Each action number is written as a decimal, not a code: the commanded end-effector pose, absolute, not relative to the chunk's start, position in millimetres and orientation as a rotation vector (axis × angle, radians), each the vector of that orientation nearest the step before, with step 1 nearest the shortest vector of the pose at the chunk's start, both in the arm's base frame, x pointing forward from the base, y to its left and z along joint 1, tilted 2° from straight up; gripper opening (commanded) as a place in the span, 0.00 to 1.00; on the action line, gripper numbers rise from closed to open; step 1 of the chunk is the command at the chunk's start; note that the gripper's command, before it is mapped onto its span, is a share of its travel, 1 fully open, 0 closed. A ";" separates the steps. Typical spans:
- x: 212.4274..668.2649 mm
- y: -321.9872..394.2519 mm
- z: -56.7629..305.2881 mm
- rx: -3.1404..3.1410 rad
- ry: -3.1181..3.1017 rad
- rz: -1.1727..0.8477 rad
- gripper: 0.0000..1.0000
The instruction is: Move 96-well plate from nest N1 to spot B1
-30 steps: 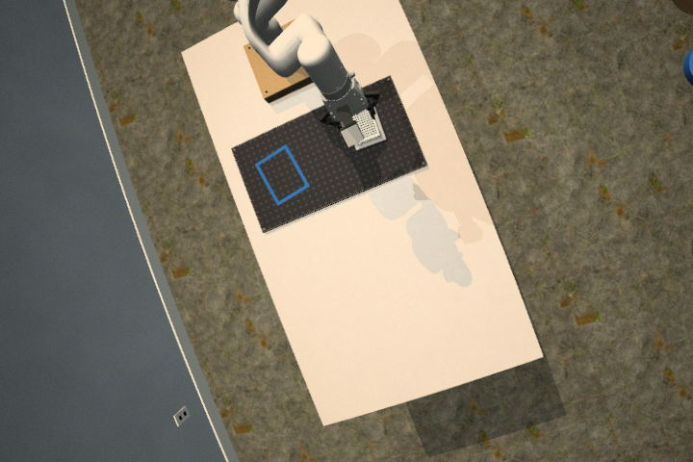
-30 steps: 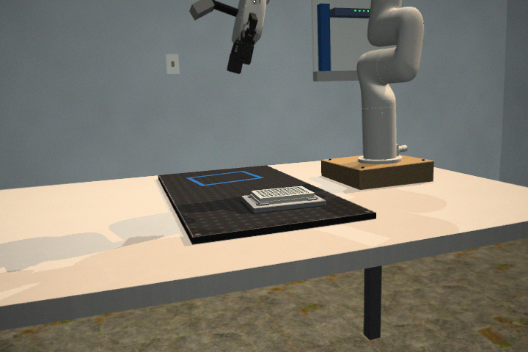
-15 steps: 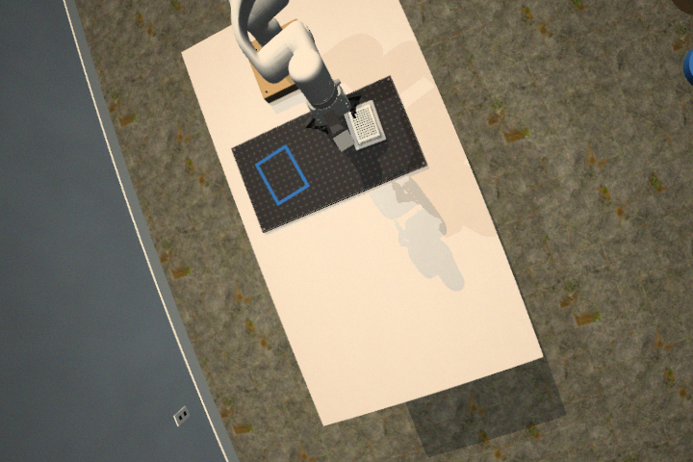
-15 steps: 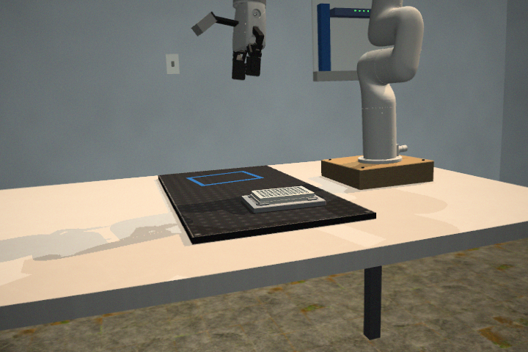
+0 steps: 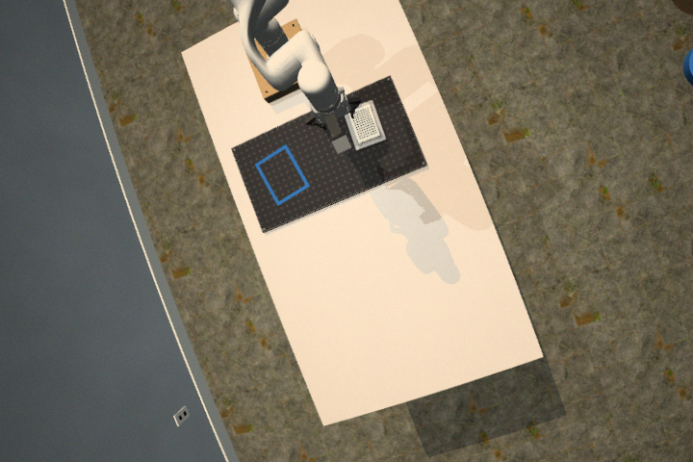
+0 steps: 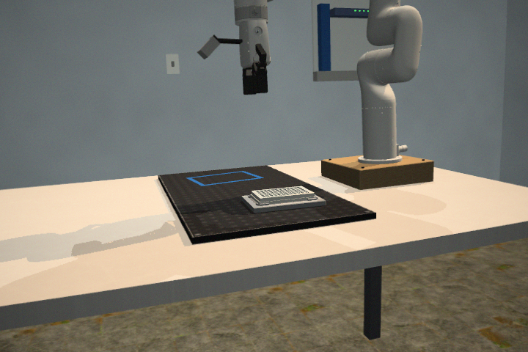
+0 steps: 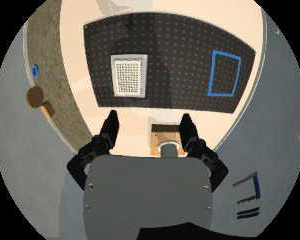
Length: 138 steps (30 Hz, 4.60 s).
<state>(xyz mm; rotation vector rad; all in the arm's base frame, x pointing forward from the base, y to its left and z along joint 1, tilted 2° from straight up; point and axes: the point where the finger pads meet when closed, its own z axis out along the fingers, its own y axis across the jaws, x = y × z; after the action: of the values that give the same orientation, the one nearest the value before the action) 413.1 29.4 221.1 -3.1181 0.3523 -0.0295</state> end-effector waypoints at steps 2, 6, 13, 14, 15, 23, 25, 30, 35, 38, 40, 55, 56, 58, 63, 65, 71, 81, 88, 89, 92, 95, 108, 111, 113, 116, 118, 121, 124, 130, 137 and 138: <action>413.8 38.3 206.7 -3.113 0.387 -0.030 1.00; 412.6 47.9 189.2 -3.113 0.387 -0.029 1.00; 410.4 64.8 158.5 -3.112 0.387 -0.027 1.00; 410.1 67.2 154.2 -3.112 0.387 -0.027 1.00; 409.8 69.7 149.8 -3.112 0.387 -0.027 1.00; 407.9 84.1 123.5 -3.112 0.387 -0.025 1.00; 407.2 89.0 114.7 -3.112 0.387 -0.025 1.00; 405.6 101.1 92.8 -3.112 0.387 -0.023 1.00; 404.7 108.3 79.7 -3.112 0.387 -0.023 1.00; 404.4 110.7 75.4 -3.112 0.387 -0.022 1.00; 404.4 110.7 75.4 -3.112 0.387 -0.022 1.00; 404.4 110.6 72.0 -3.112 0.387 -0.022 1.00; 404.5 110.6 70.4 -3.112 0.387 -0.022 1.00; 404.5 110.5 67.0 -3.112 0.387 -0.022 1.00; 404.7 110.3 58.7 -3.112 0.387 -0.022 1.00; 404.7 110.3 55.3 -3.112 0.387 -0.022 1.00; 404.9 110.1 48.7 -3.112 0.387 -0.022 1.00; 405.2 109.8 32.0 -3.112 0.387 -0.022 1.00; 405.3 109.6 23.6 -3.112 0.387 -0.022 1.00; 405.4 109.6 21.9 -3.112 0.387 -0.022 1.00; 405.4 109.5 16.9 -3.112 0.387 -0.022 1.00; 405.5 109.4 14.1 -3.112 0.387 -0.022 1.00; 405.5 109.4 14.1 -3.112 0.387 -0.022 1.00; 405.5 109.4 12.1 -3.112 0.387 -0.022 1.00; 405.6 109.4 10.8 -3.112 0.387 -0.022 1.00; 405.6 109.3 8.8 -3.112 0.387 -0.022 1.00; 405.6 109.3 7.4 -3.112 0.387 -0.022 1.00; 405.6 109.3 6.8 -3.112 0.387 -0.022 1.00; 405.7 109.3 4.8 -3.112 0.387 -0.022 1.00; 405.7 109.2 0.7 -3.112 0.387 -0.022 1.00; 405.8 109.1 -2.6 -3.112 0.387 -0.022 1.00; 405.8 109.1 -3.3 -3.112 0.387 -0.022 1.00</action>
<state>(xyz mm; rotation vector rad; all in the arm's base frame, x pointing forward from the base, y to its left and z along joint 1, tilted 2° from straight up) 404.3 108.7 -3.1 -3.1132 0.3876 -0.0166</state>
